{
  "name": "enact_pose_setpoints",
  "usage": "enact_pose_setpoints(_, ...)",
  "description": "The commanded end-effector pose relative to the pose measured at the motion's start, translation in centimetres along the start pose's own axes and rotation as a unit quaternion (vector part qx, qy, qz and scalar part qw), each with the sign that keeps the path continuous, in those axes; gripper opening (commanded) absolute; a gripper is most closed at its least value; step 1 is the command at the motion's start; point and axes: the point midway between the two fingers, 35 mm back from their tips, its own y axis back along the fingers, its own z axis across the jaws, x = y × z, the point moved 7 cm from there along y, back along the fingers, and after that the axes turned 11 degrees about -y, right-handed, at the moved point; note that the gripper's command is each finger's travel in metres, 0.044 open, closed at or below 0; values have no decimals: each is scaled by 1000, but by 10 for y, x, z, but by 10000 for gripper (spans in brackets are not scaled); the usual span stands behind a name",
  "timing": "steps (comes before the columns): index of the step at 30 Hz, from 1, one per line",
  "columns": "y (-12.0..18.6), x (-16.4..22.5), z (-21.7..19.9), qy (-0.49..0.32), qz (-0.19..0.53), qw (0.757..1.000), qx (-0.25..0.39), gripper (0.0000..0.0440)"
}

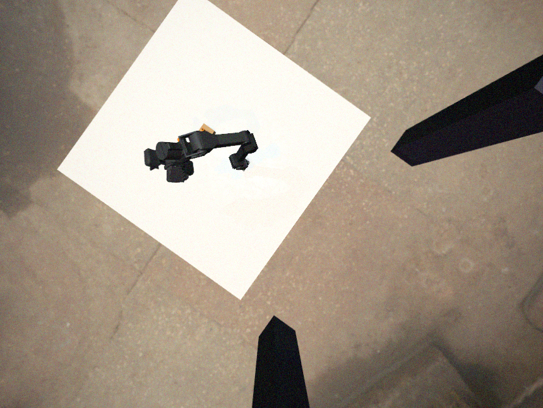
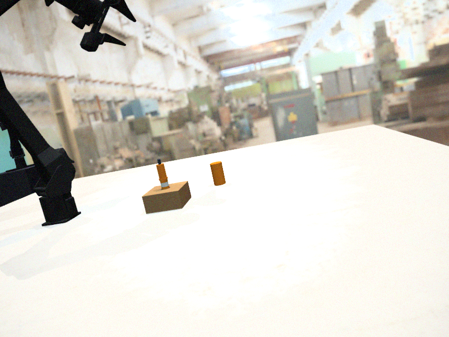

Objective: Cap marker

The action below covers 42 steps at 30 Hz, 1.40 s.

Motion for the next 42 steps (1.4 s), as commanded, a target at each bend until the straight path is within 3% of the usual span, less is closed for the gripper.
enact_pose_setpoints(1, -9, 3, 0, -9, 13, 1000, -12, 330)
enact_pose_setpoints(42, -109, 58, 10, -129, 160, 964, -166, 334)
